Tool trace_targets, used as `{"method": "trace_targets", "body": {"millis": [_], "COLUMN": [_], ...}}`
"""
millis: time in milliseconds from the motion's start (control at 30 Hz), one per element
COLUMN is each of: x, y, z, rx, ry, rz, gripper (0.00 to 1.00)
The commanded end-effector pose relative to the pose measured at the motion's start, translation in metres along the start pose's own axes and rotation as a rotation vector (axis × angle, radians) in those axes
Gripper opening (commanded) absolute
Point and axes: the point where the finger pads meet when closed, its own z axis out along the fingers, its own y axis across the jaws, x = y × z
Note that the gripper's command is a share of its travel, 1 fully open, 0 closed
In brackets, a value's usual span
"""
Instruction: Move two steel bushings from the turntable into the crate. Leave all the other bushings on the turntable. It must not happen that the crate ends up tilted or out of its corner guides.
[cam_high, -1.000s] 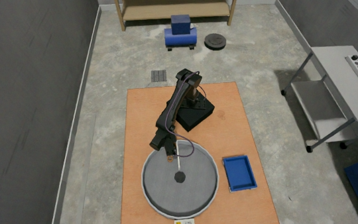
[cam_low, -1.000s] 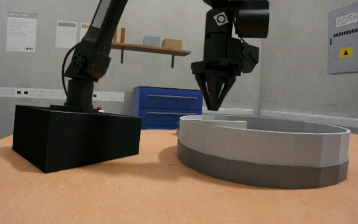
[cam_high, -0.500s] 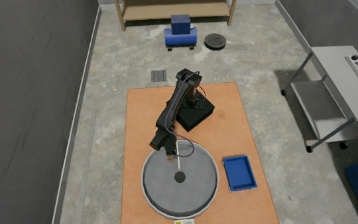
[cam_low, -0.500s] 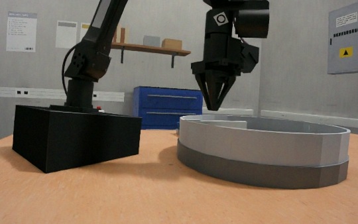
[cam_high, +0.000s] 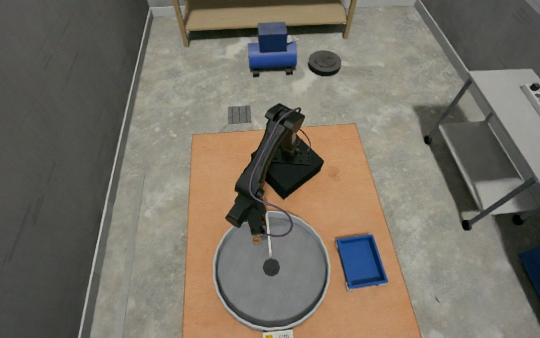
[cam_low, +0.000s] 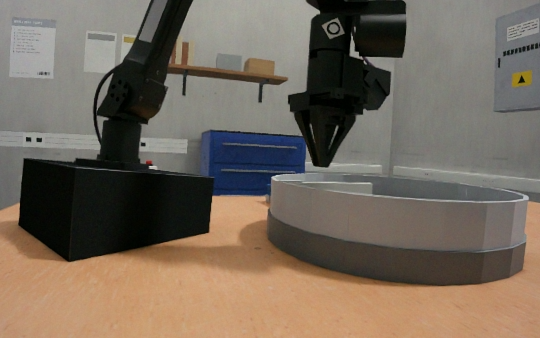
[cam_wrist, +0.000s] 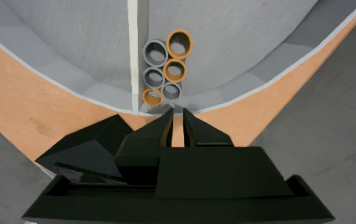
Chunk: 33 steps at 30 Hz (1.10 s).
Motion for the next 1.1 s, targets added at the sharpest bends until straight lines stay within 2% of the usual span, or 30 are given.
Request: {"method": "trace_targets", "body": {"millis": [0, 1067], "x": [-0.0117, -0.0168], "y": [-0.0067, -0.0068], "z": [-0.0198, -0.0167], "rx": [0.037, 0.035], "ry": [-0.053, -0.051], "rz": [-0.003, -0.008], "gripper": [0.13, 0.13]}}
